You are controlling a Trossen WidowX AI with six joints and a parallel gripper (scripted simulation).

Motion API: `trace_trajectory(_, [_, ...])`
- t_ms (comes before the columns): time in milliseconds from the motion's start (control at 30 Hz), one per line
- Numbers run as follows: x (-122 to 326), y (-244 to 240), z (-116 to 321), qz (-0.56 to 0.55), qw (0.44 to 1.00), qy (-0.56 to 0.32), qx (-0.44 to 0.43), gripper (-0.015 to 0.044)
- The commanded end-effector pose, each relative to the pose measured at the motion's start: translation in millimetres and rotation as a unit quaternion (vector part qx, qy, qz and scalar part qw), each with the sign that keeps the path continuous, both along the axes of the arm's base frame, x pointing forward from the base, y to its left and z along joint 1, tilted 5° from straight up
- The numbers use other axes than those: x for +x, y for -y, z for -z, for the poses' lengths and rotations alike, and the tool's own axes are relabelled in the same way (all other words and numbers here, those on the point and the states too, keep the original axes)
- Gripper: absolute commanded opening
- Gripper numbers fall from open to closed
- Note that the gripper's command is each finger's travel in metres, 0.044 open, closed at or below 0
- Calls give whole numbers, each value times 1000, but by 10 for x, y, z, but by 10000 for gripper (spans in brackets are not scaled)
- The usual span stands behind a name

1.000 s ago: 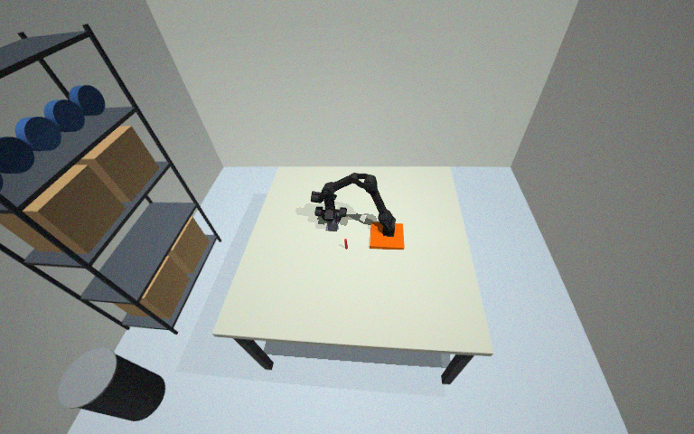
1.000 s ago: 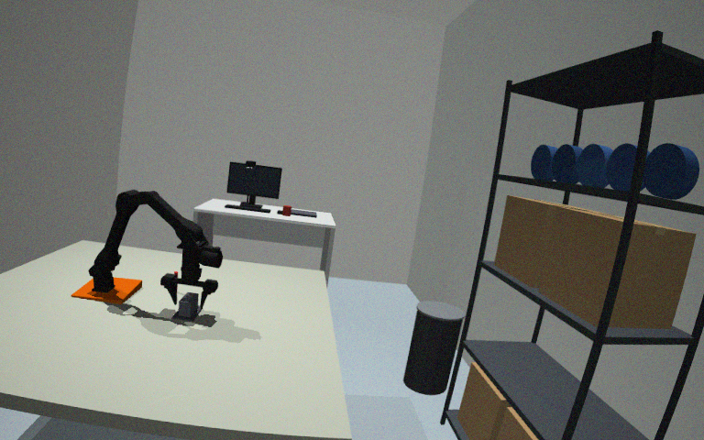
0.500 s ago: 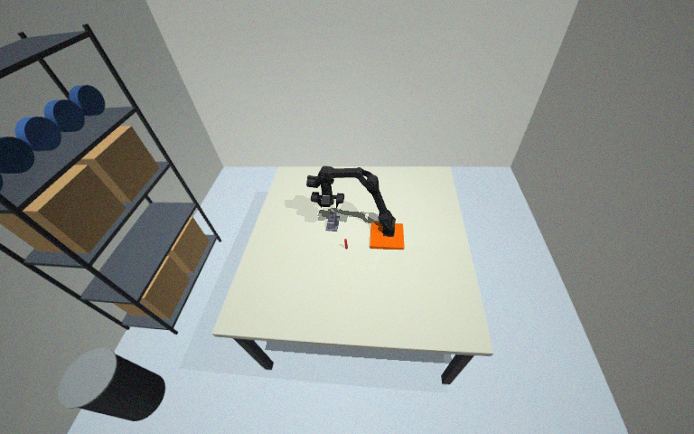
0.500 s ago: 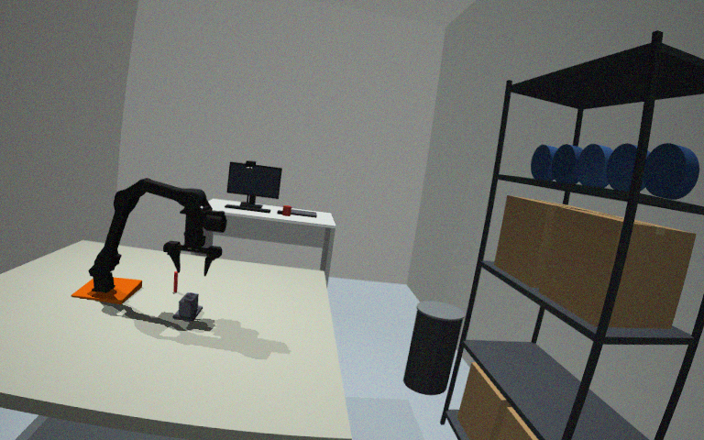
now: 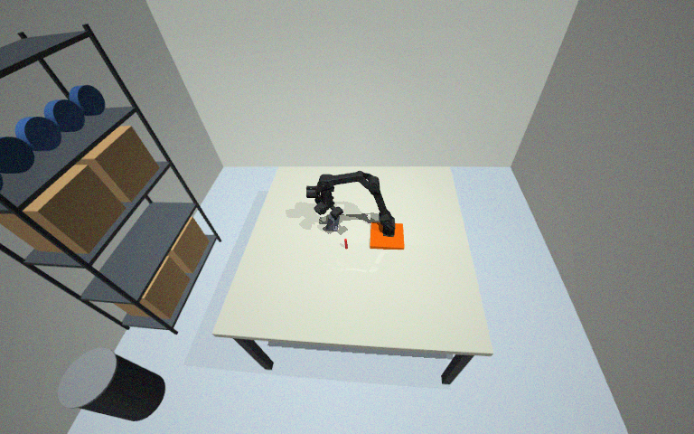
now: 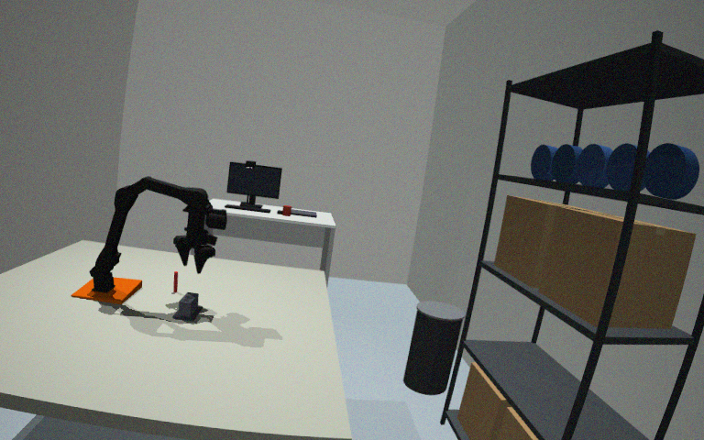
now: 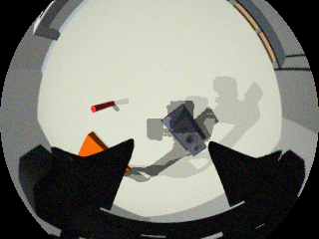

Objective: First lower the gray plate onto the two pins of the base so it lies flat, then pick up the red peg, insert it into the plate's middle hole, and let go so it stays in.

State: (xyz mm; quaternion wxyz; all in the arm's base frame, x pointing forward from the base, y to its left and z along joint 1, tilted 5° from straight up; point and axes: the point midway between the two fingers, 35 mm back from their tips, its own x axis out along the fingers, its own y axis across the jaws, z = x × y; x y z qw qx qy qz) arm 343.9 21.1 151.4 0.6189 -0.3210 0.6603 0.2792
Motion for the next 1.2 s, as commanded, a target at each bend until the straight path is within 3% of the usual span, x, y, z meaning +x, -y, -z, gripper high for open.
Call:
trace_trajectory(0, [-239, -447, -34, 277, 961, 29, 1, 440])
trace_trajectory(133, [-392, -660, -17, 423, 905, 38, -2, 440])
trace_trajectory(433, [-667, -953, 16, 609, 792, 48, -7, 440])
trace_trajectory(833, [-998, -1198, 59, 815, 576, 61, -14, 440])
trace_trajectory(1167, [-1011, -1196, 60, 822, 567, 61, -15, 440])
